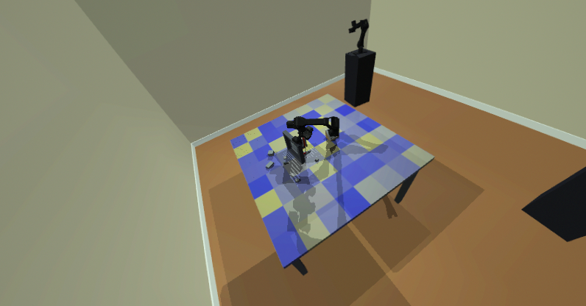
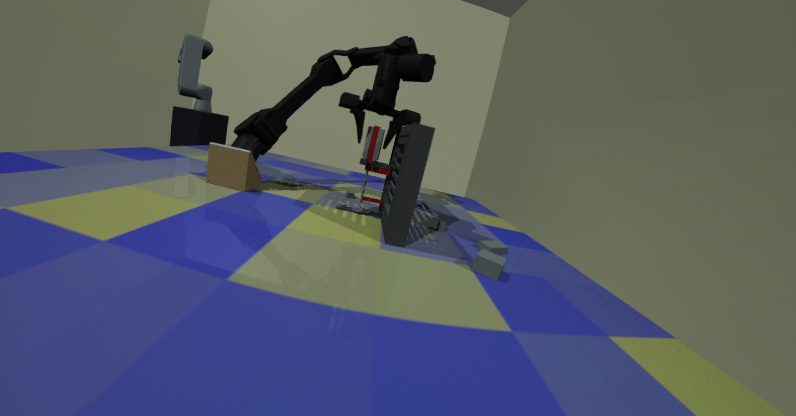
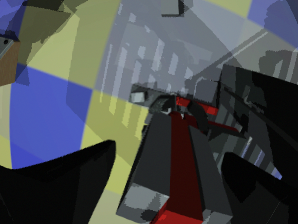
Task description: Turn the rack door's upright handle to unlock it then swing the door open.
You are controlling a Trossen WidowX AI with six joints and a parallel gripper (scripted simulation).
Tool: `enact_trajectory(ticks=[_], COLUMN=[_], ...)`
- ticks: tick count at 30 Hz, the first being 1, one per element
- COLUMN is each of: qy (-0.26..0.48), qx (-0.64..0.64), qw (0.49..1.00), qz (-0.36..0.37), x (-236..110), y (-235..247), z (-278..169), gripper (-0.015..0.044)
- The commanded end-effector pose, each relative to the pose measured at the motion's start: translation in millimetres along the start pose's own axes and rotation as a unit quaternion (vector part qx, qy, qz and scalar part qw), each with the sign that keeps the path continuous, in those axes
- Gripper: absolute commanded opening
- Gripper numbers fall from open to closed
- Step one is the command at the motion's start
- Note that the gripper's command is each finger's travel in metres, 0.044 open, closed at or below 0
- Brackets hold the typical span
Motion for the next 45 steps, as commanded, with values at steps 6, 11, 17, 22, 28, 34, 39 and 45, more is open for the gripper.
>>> enact_trajectory(ticks=[6,11,17,22,28,34,39,45], qy=[0.001,0.001,0.001,0.001,0.001,0.0,0.0,-0.001], qx=[0.217,0.335,0.471,0.576,0.691,0.79,0.86,0.926], qw=[0.976,0.942,0.882,0.817,0.723,0.613,0.51,0.377], qz=[-0.002,-0.002,-0.002,-0.002,-0.002,-0.002,-0.002,-0.002], x=[1.6,1.7,1.7,1.7,1.7,1.7,1.7,1.7], y=[-2.0,-2.0,-2.0,-1.9,-2.0,-2.1,-2.1,-2.2], z=[-0.4,-0.5,-0.5,-0.6,-0.5,-0.5,-0.4,-0.4], gripper=[0.0296,0.0296,0.0296,0.0296,0.0296,0.0296,0.0296,0.0296])
Point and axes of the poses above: the point midway between the two fingers, 35 mm back from their tips, its own x axis out along the fingers, its own y axis across the jaws, z = x × y, the point moved 8 cm from there along -x, back along the fingers, and after that the axes turned 14 degrees about -x, right-handed, at the moved point
